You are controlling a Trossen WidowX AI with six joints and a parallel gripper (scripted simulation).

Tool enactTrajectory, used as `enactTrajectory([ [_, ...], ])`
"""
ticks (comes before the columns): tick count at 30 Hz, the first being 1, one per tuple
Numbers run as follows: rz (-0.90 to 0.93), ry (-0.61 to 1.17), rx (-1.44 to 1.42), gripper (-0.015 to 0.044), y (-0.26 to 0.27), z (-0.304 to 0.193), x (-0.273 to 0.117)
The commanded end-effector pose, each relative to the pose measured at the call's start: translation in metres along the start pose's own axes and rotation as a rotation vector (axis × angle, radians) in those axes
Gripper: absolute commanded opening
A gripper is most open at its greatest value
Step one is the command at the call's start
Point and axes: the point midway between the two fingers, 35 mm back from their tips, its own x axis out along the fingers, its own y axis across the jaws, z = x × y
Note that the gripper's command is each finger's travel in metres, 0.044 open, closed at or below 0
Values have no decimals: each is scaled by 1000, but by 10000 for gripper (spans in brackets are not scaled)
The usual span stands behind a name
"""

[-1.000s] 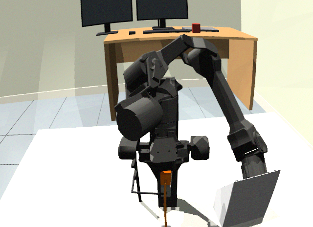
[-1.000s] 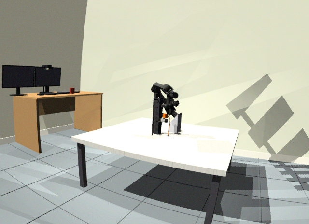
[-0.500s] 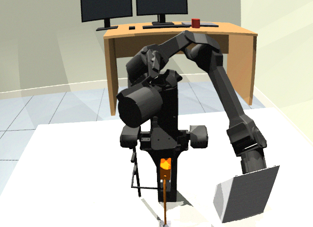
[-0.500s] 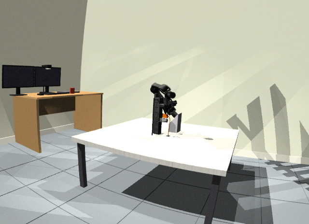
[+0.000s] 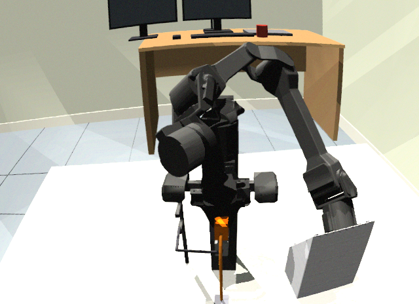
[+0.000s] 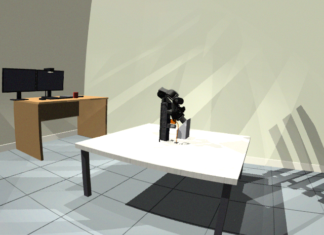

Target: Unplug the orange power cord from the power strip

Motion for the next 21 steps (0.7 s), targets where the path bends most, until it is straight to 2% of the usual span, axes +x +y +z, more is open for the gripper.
enactTrajectory([
  [1,0,0,-1,48,0,0,-1],
  [8,0,0,-1,2,0,0,-1],
  [21,-1,-2,-2,0,-1,16,-2],
])
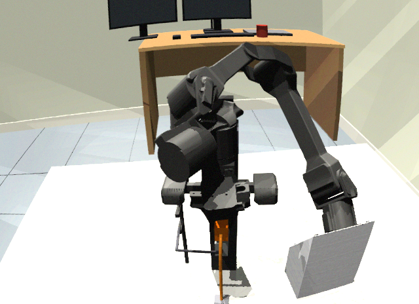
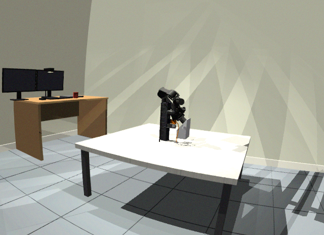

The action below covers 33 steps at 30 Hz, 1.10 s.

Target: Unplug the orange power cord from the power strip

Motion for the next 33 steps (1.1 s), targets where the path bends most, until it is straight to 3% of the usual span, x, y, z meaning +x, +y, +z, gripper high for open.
enactTrajectory([
  [1,-7,-31,6,0,-1,16,-4],
  [21,-9,-33,5,0,-1,48,-10],
  [27,-1,-27,6,157,-1,41,-5],
  [33,-1,-27,6,160,-1,41,-5],
])
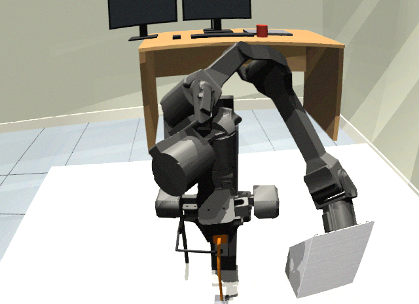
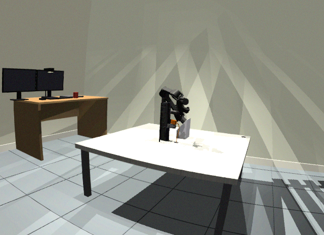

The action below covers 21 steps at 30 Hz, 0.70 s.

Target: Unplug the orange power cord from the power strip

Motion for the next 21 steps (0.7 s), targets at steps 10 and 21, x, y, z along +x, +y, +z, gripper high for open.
enactTrajectory([
  [10,-11,-4,-4,160,0,0,-9],
  [21,-11,-4,-4,160,0,-14,-9],
])
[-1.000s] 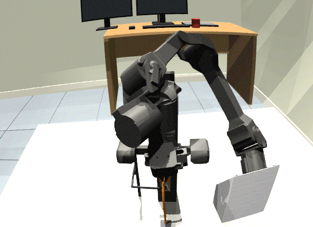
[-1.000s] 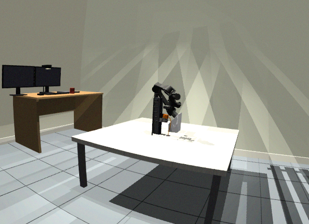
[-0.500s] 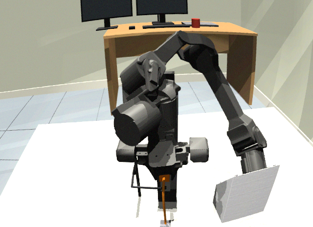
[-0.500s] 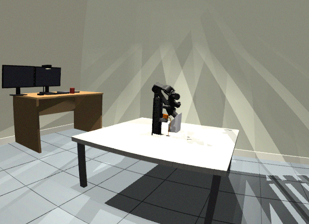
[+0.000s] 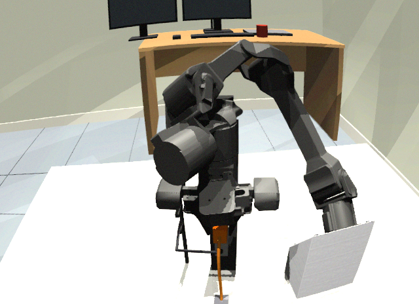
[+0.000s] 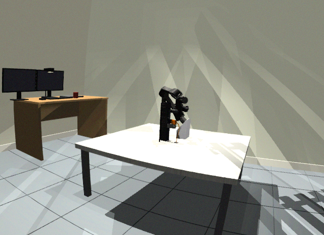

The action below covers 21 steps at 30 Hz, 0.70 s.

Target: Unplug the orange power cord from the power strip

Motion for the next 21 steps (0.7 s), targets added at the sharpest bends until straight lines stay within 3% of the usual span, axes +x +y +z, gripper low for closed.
enactTrajectory([
  [1,-2,2,-5,160,0,-7,0],
  [21,-2,4,-5,160,2,-33,1],
])
